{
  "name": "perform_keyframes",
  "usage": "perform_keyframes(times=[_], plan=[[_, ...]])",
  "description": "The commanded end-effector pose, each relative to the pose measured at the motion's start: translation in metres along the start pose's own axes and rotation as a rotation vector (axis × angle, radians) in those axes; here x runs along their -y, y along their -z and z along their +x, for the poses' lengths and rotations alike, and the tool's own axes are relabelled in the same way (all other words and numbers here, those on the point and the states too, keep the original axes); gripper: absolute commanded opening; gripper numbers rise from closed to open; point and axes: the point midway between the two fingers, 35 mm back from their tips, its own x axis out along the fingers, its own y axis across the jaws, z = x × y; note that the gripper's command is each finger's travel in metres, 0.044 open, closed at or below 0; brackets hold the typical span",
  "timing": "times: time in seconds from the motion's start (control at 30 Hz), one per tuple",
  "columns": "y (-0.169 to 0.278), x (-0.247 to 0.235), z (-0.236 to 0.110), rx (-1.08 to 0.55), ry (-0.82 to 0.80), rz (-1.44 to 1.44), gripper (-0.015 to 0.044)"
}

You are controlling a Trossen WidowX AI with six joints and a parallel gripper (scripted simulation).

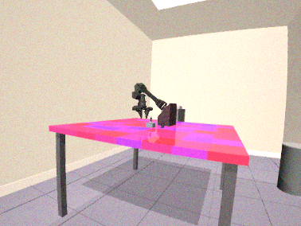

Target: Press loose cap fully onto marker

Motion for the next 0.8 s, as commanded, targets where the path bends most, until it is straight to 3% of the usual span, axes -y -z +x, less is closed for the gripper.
perform_keyframes(times=[0.0,0.27,0.47,0.6,0.77], plan=[[0.049,0.05,-0.005,0.064,0.076,-0.109,0.0249],[0.104,0.14,-0.018,0.273,0.1,-0.309,0.0249],[0.105,0.142,-0.019,0.28,0.099,-0.314,0.0249],[0.095,0.143,0.012,0.281,0.098,-0.314,0.0249],[0.094,0.144,0.016,0.281,0.098,-0.314,0.0249]])
